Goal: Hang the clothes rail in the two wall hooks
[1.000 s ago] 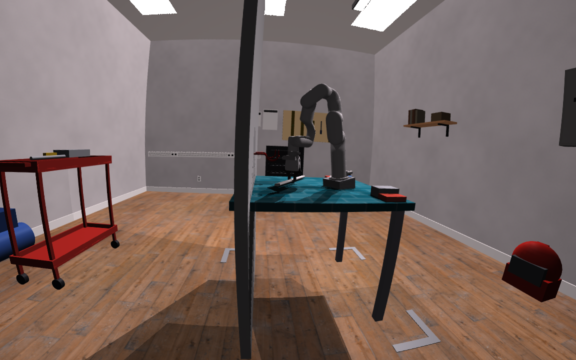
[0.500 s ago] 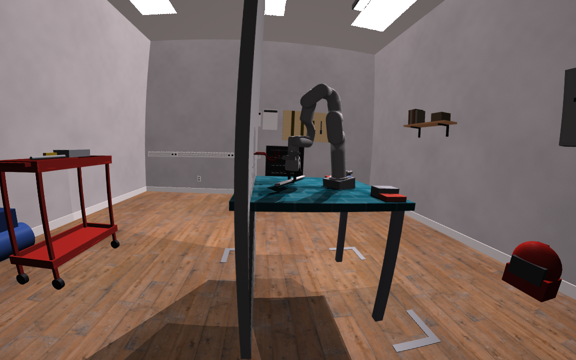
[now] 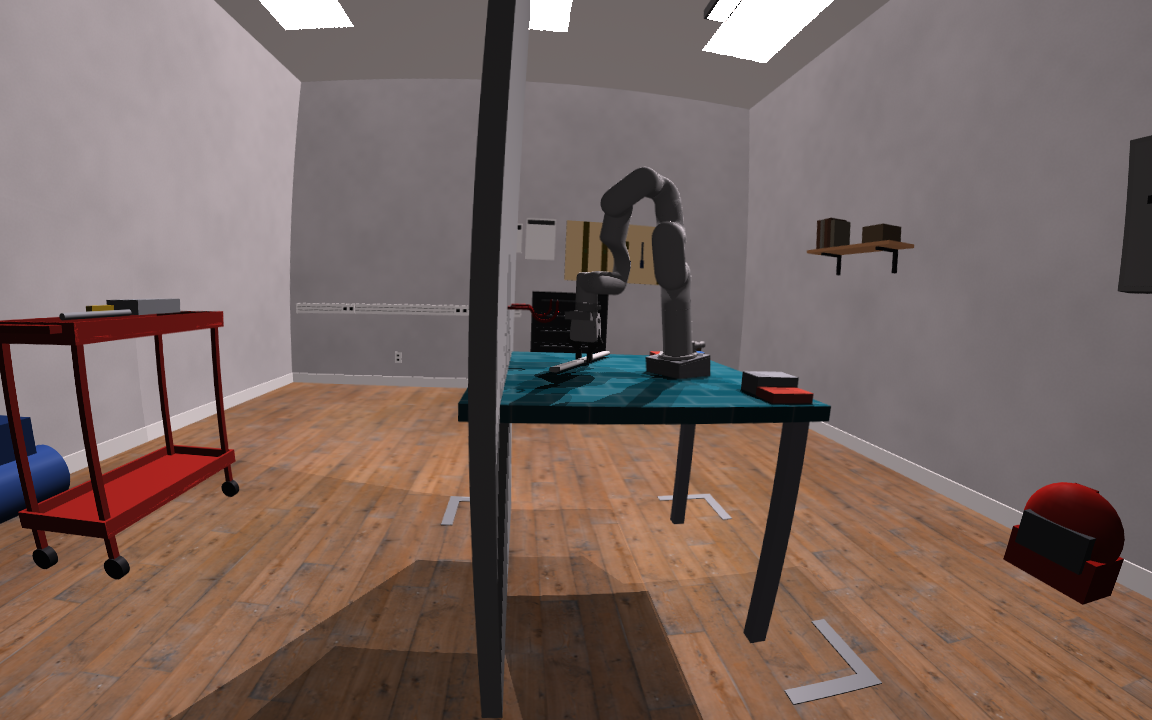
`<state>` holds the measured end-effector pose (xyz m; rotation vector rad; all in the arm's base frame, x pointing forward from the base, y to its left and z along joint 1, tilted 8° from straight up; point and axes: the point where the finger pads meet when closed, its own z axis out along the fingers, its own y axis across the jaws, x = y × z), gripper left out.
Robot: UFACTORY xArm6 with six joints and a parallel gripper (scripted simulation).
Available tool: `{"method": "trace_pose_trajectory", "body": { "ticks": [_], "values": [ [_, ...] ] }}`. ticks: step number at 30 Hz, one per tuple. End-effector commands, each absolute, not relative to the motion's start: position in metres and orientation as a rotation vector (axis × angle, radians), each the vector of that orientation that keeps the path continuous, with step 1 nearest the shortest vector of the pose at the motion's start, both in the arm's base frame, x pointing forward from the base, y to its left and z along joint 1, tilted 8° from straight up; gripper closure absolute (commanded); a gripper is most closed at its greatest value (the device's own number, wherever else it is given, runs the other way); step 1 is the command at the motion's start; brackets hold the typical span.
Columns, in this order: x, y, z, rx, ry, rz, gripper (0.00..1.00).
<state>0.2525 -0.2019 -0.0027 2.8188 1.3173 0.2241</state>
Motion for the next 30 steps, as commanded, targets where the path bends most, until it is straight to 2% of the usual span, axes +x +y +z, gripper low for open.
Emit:
{"method": "trace_pose_trajectory", "body": {
  "ticks": [1,30],
  "values": [
    [0.253,-0.203,0.001,2.816,1.316,0.226,1.00],
    [0.251,-0.204,0.017,2.816,1.316,0.226,1.00]
  ]
}}
